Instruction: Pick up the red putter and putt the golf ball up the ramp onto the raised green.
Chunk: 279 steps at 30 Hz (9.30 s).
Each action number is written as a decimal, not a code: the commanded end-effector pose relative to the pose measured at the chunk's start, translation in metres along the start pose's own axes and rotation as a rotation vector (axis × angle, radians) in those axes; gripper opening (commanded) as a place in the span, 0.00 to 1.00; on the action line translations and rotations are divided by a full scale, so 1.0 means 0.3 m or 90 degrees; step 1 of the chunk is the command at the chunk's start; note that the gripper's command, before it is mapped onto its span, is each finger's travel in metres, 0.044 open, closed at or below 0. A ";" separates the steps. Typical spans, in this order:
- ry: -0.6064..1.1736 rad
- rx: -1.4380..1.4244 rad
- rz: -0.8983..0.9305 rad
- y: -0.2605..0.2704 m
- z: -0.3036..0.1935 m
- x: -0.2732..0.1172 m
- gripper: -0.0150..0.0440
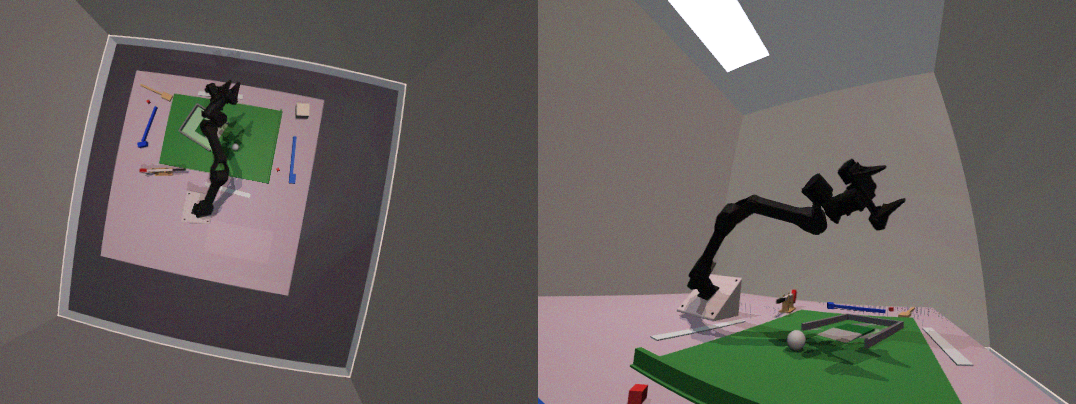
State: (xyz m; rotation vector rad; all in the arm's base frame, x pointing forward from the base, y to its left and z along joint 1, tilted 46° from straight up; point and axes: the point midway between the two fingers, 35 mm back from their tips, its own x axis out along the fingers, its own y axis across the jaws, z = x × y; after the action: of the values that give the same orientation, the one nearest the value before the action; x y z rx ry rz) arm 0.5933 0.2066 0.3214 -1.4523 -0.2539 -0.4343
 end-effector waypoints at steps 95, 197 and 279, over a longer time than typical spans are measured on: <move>-0.014 -0.581 1.235 0.808 -0.455 -1.811 1.00; 0.984 0.288 0.420 -0.056 -0.788 -1.205 0.25; 0.983 0.291 0.419 0.362 -0.731 -1.268 0.25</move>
State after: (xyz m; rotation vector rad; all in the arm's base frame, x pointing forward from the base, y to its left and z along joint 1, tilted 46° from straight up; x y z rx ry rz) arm 0.2748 0.0376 0.0452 -0.4126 1.2550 -0.7434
